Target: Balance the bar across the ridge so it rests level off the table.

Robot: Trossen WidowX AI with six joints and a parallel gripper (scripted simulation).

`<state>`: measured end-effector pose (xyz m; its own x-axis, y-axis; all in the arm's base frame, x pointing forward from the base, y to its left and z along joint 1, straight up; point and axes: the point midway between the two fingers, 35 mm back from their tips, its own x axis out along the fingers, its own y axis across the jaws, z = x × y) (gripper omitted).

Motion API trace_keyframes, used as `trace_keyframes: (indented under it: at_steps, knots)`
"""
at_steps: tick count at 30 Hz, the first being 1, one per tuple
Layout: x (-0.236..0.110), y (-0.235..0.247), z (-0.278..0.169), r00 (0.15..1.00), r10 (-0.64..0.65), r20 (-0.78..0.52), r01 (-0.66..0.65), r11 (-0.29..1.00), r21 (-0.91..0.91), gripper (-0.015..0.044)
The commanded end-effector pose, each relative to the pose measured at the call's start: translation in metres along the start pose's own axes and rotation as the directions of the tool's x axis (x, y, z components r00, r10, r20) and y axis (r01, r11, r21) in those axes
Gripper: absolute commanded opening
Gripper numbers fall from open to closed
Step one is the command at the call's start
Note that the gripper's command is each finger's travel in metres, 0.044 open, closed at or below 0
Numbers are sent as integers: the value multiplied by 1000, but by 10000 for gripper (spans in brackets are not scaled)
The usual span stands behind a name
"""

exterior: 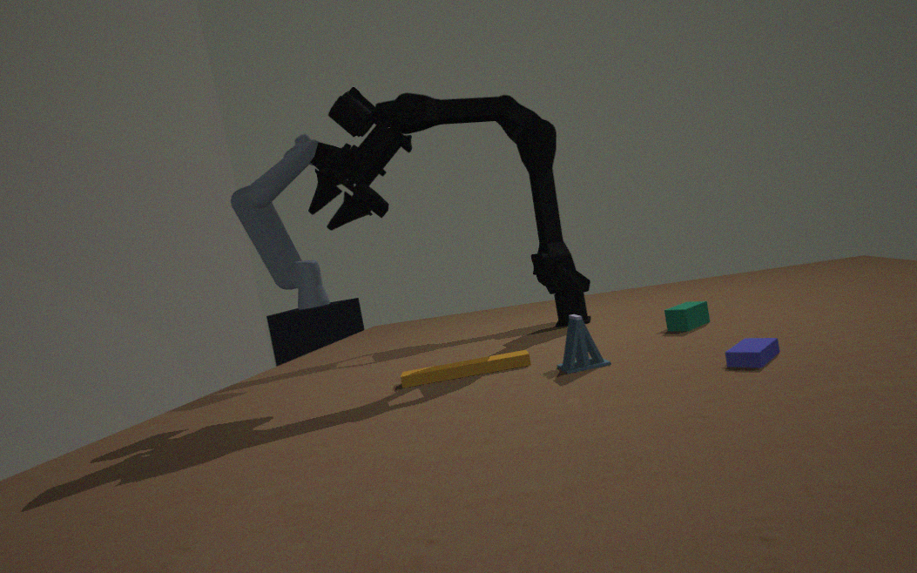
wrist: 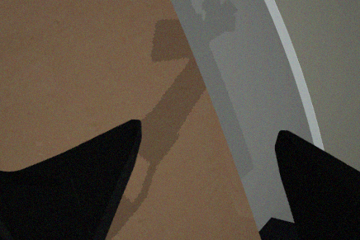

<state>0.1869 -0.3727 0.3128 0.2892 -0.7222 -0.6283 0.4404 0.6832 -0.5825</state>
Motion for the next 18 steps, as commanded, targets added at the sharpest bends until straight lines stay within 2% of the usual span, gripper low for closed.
trace_keyframes:
  at_steps: [1, 10, 18]
  knots:
    - [10, 26, 9, 997, 82, -10, -81, 992, 95, 315]
    - [26, 81, 22, 971, 231, -58, -207, 939, 273, 315]
    - [34, 130, 29, 931, 347, -116, -269, 865, 424, 315]
